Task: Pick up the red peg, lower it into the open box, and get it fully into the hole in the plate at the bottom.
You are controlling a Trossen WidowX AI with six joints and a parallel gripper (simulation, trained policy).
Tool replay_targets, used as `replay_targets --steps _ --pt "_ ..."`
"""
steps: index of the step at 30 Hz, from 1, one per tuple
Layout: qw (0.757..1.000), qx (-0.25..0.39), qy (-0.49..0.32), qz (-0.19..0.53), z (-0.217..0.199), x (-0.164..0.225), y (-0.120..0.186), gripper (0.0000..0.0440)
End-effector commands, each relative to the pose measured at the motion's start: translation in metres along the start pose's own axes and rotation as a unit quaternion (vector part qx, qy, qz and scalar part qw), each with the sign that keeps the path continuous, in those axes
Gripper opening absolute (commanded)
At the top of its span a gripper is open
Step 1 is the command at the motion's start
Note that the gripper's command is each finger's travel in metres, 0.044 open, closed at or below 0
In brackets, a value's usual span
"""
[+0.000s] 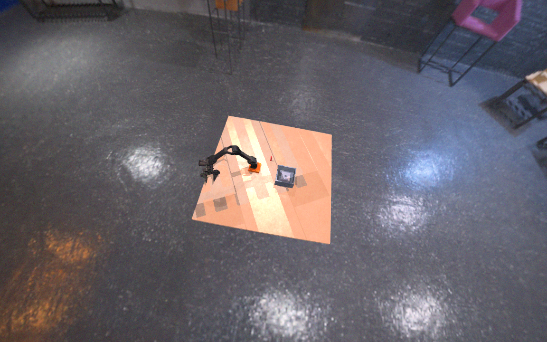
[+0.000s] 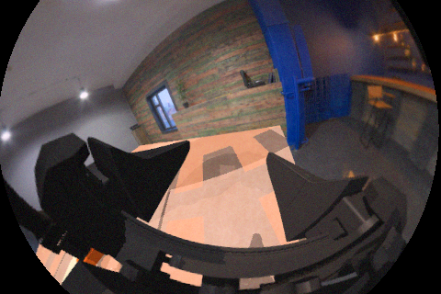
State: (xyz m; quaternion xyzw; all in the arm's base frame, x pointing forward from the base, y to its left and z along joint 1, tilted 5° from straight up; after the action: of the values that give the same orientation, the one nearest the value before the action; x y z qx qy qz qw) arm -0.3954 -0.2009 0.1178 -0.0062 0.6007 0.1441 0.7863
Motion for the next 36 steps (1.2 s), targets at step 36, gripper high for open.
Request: replay_targets --steps 36 --pt "0.903 -0.161 -0.004 0.398 0.377 -0.025 -0.268 0.0440"
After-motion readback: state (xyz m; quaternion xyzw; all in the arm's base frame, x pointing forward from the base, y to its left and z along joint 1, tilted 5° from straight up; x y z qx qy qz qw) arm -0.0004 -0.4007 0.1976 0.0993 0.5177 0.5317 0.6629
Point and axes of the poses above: the point midway between the two fingers, 35 mm back from their tips, its own y axis back along the fingers, its own z axis across the jaws, x = y × z, the point moved 8 cm from there along y, back along the fingers, and after that the axes turned 10 degrees about y, right-handed, at the moved point
